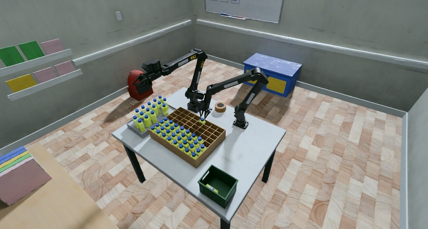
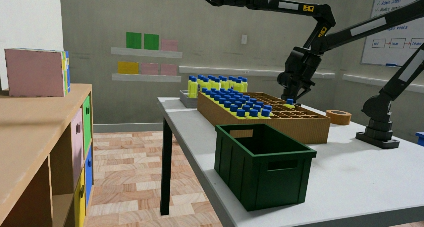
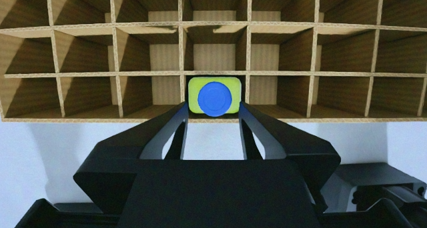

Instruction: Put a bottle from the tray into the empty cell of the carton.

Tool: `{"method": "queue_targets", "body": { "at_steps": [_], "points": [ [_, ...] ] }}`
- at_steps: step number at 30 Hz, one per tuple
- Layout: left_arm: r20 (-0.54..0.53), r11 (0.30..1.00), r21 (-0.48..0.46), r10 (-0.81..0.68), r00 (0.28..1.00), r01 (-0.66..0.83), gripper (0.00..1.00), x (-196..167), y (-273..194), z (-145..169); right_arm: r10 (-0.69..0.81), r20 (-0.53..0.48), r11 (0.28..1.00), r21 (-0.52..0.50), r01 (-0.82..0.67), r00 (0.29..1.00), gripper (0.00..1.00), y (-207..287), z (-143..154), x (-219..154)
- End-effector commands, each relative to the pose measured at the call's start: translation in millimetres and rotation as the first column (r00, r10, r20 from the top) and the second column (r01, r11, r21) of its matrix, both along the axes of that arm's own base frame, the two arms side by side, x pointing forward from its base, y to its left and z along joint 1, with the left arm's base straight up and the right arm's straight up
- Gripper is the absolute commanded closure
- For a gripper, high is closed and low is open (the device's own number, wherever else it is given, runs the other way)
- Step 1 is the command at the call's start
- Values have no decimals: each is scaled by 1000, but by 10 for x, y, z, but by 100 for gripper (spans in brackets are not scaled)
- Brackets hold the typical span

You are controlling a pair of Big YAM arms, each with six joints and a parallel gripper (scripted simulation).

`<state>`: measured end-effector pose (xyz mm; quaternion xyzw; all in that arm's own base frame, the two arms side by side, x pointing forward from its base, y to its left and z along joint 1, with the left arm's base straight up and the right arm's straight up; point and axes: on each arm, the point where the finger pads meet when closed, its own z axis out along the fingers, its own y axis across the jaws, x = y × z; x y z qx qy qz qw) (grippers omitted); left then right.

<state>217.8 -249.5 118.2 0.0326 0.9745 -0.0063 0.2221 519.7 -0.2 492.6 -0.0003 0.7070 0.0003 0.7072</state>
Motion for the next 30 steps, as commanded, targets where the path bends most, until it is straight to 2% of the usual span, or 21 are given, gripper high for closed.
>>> {"method": "queue_targets", "body": {
  "at_steps": [1,8,13,17,18,30],
  "points": [
    [-4,1000,12,1,1000,-1,56,77,4,-119,-15,25,1000,14,14,1000,58,-64,89,-75],
    [3,1000,0,5,1000,-5,56,129,-39,-124,-15,25,1000,14,14,1000,58,-64,89,-75],
    [-4,1000,11,2,1000,-2,56,144,4,-270,-15,25,1000,14,14,1000,58,-64,89,-75],
    [17,1000,-23,-7,1000,8,56,155,-113,-115,-15,25,1000,14,14,1000,58,-64,89,-75],
    [9,1000,-9,-10,1000,10,65,133,-85,-123,-15,25,1000,14,14,1000,58,-64,89,-75],
    [6,1000,-5,-9,1000,9,65,127,-75,-125,-15,25,1000,14,14,1000,58,-64,89,-75]
  ]
}}
